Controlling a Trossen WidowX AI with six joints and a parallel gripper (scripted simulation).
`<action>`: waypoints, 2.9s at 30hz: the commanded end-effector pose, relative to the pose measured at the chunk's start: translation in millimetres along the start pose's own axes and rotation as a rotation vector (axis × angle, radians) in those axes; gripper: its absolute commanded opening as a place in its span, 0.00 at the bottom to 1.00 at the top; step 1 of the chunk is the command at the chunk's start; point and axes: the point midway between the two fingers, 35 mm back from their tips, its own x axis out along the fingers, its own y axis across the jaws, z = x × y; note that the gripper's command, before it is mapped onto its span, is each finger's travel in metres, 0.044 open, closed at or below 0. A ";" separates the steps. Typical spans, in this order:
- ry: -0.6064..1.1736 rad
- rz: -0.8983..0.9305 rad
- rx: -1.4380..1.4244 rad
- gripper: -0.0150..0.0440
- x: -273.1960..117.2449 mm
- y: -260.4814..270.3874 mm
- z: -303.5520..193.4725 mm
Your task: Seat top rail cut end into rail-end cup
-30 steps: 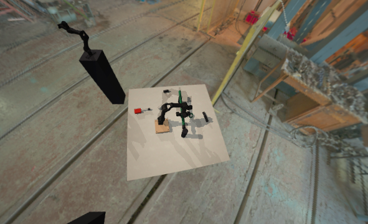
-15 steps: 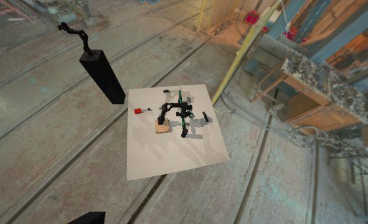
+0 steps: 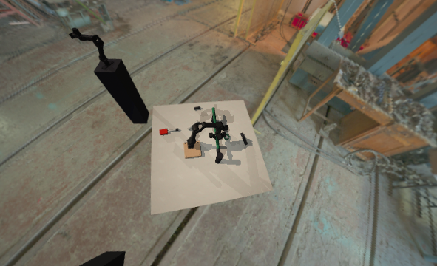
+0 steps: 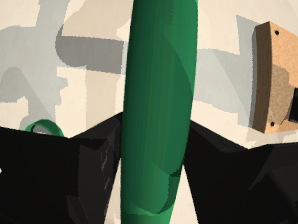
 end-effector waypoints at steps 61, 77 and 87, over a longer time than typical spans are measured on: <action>0.003 -0.005 0.008 0.25 -1.4 -3.3 5.7; 0.002 -0.005 0.008 0.25 0.9 -2.9 18.1; 0.001 -0.005 0.008 0.25 2.0 -2.7 25.7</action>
